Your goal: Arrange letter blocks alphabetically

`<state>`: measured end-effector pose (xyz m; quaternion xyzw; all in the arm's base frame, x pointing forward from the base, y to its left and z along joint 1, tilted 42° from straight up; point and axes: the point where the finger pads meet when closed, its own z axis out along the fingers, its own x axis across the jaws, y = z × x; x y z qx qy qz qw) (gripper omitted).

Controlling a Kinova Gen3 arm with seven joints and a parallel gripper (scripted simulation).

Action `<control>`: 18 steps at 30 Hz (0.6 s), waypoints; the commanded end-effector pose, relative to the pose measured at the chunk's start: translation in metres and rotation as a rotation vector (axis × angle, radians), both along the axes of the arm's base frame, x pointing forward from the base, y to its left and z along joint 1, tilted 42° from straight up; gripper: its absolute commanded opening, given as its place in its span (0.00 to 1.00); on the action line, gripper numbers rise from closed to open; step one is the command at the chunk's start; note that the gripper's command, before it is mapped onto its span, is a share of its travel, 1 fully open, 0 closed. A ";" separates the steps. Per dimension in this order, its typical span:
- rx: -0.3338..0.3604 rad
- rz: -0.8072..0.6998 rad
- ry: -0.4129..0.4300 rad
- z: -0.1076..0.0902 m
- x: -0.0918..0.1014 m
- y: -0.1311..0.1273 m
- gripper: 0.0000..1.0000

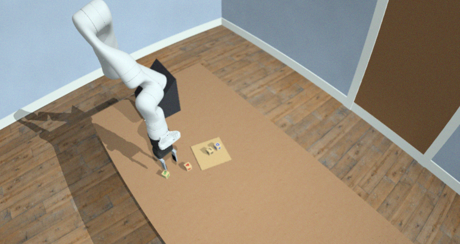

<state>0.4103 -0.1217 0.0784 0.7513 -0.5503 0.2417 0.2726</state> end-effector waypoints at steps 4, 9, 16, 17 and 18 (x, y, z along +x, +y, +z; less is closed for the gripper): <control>0.002 0.086 0.071 0.009 -0.005 -0.010 1.00; -0.007 0.137 0.114 0.014 -0.008 -0.017 1.00; -0.013 0.170 0.142 0.017 -0.010 -0.021 1.00; -0.014 0.175 0.146 0.017 -0.010 -0.022 1.00; -0.015 0.179 0.150 0.018 -0.010 -0.022 1.00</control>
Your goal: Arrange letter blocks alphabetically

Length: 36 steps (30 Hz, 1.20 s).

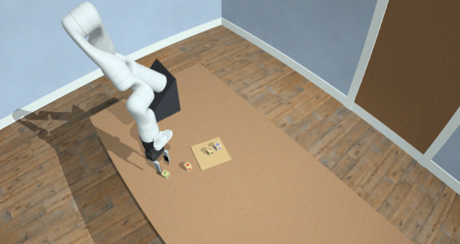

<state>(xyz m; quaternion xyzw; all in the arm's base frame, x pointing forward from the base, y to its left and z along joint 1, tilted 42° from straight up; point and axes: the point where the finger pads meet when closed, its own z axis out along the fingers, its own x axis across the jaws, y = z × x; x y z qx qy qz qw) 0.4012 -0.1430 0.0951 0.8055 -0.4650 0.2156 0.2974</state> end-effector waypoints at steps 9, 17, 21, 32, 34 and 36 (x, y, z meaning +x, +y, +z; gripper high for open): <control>0.003 0.033 0.025 0.002 -0.002 -0.003 1.00; 0.003 0.033 0.025 0.002 -0.002 -0.003 1.00; 0.003 0.033 0.025 0.002 -0.002 -0.003 1.00; 0.003 0.033 0.025 0.002 -0.002 -0.003 1.00; 0.003 0.033 0.025 0.002 -0.002 -0.003 1.00; 0.003 0.033 0.025 0.002 -0.002 -0.003 1.00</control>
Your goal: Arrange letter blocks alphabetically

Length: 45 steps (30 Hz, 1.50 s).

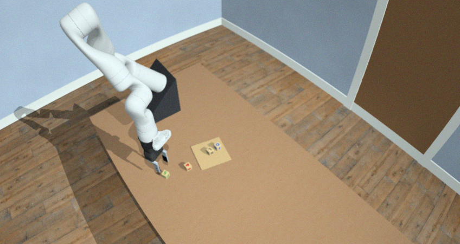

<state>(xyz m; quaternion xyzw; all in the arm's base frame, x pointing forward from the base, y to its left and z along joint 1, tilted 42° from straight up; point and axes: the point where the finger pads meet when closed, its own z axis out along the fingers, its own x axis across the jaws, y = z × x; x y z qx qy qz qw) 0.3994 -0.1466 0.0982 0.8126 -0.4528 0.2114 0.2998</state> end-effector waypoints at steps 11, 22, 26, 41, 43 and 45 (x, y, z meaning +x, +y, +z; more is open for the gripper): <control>0.004 0.010 0.006 -0.001 -0.001 0.001 1.00; 0.004 0.010 0.006 -0.002 0.000 -0.001 1.00; 0.004 0.010 0.006 -0.003 0.000 -0.002 1.00; 0.004 0.011 0.007 -0.016 0.001 -0.014 1.00; 0.004 0.011 0.007 -0.016 0.001 -0.014 1.00; 0.004 0.011 0.007 -0.019 0.002 -0.016 1.00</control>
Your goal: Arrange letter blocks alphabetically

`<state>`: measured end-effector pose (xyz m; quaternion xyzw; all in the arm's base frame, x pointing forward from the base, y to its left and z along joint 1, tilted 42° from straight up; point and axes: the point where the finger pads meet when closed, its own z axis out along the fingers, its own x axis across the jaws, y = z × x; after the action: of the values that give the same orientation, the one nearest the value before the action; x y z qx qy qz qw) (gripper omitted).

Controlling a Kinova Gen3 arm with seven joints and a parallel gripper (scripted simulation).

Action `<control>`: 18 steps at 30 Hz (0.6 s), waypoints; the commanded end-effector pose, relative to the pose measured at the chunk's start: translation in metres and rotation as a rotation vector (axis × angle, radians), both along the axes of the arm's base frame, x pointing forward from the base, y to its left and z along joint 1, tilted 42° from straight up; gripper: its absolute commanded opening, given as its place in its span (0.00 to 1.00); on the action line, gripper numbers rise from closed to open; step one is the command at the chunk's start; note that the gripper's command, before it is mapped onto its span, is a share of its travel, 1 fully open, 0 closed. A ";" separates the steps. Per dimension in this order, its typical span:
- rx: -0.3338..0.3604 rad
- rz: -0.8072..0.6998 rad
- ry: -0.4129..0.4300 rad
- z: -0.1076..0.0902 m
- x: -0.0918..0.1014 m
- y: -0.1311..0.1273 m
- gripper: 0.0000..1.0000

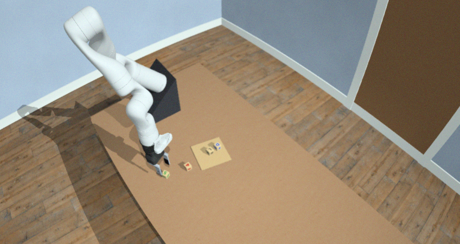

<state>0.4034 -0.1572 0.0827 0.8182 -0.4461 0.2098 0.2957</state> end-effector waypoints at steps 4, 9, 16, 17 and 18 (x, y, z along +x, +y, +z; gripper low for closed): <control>-0.004 -0.006 0.001 -0.008 -0.002 -0.010 1.00; -0.004 -0.006 0.001 -0.013 -0.001 -0.015 1.00; -0.004 -0.006 0.001 -0.017 0.000 -0.019 1.00; -0.004 -0.006 0.001 -0.018 0.000 -0.020 1.00; -0.004 -0.006 0.001 -0.019 0.000 -0.020 1.00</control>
<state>0.4057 -0.1728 0.0665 0.8180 -0.4462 0.2099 0.2960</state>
